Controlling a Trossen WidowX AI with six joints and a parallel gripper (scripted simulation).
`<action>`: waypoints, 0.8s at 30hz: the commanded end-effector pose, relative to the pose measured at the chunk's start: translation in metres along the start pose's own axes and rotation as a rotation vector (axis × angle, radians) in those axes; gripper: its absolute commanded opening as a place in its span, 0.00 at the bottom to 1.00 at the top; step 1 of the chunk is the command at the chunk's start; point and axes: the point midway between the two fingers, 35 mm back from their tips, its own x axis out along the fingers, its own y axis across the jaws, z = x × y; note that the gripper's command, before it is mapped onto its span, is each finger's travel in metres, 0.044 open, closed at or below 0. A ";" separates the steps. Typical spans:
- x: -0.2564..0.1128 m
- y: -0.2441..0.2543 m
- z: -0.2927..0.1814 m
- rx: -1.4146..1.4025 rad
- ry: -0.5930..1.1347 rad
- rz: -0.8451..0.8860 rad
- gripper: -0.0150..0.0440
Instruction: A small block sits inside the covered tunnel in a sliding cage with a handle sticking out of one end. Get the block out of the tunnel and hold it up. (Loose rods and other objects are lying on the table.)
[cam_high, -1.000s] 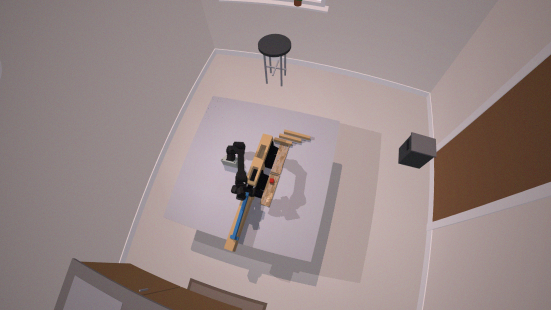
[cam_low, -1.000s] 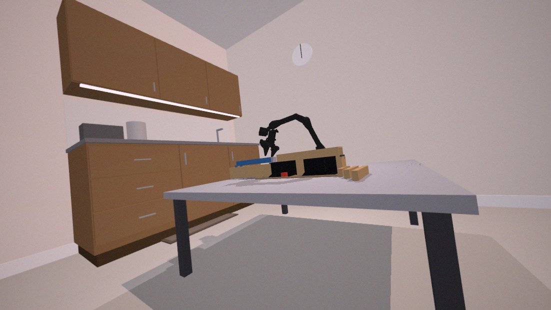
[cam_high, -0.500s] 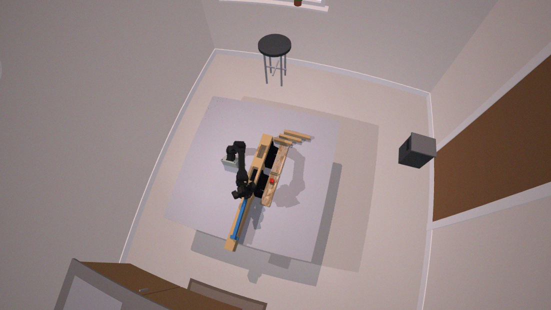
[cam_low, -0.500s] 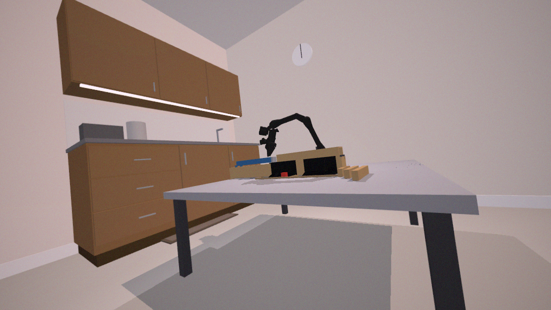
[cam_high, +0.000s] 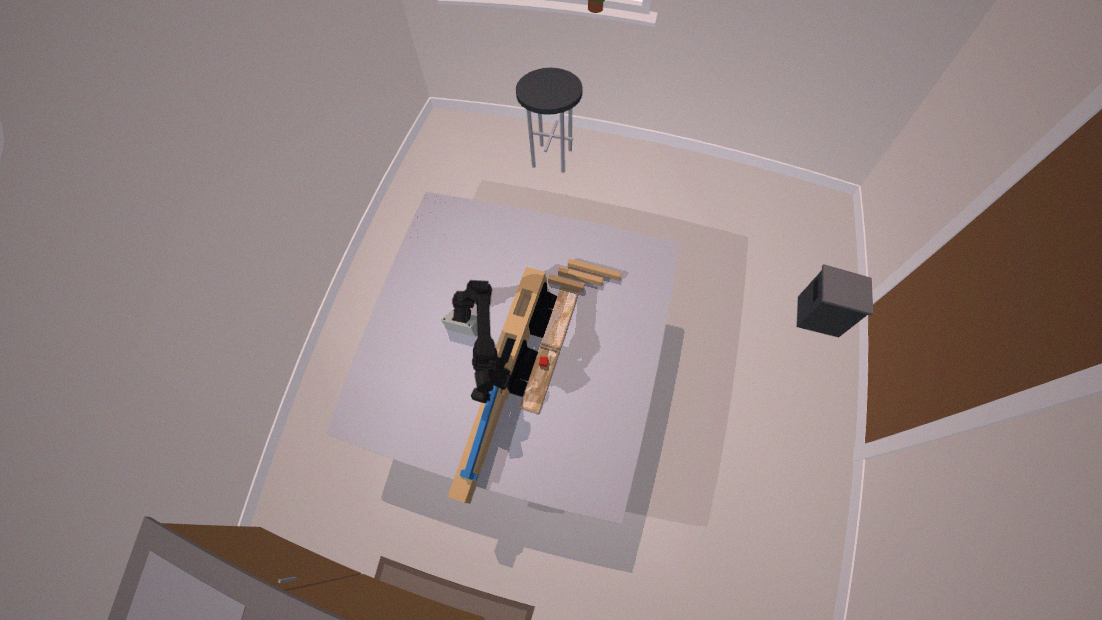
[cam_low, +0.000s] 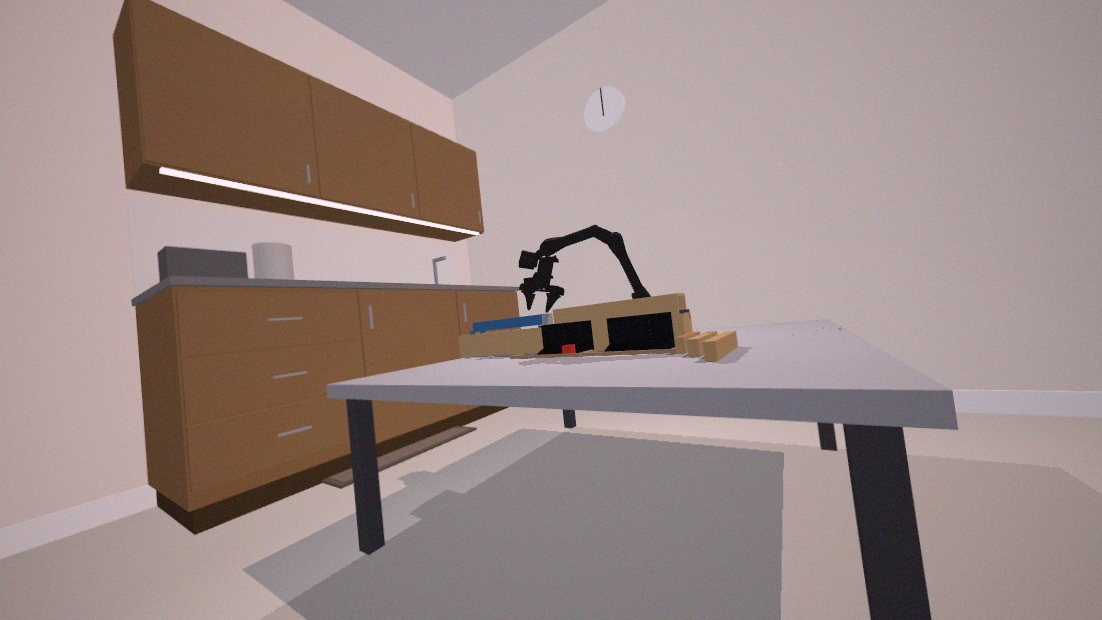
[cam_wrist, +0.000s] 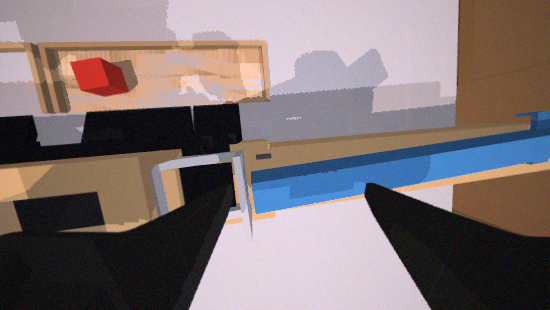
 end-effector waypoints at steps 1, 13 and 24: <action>-0.002 0.004 -0.003 -0.847 0.017 -0.003 1.00; 0.003 0.007 -0.005 -1.410 -0.001 0.025 1.00; 0.004 0.008 -0.006 -1.607 -0.008 0.030 1.00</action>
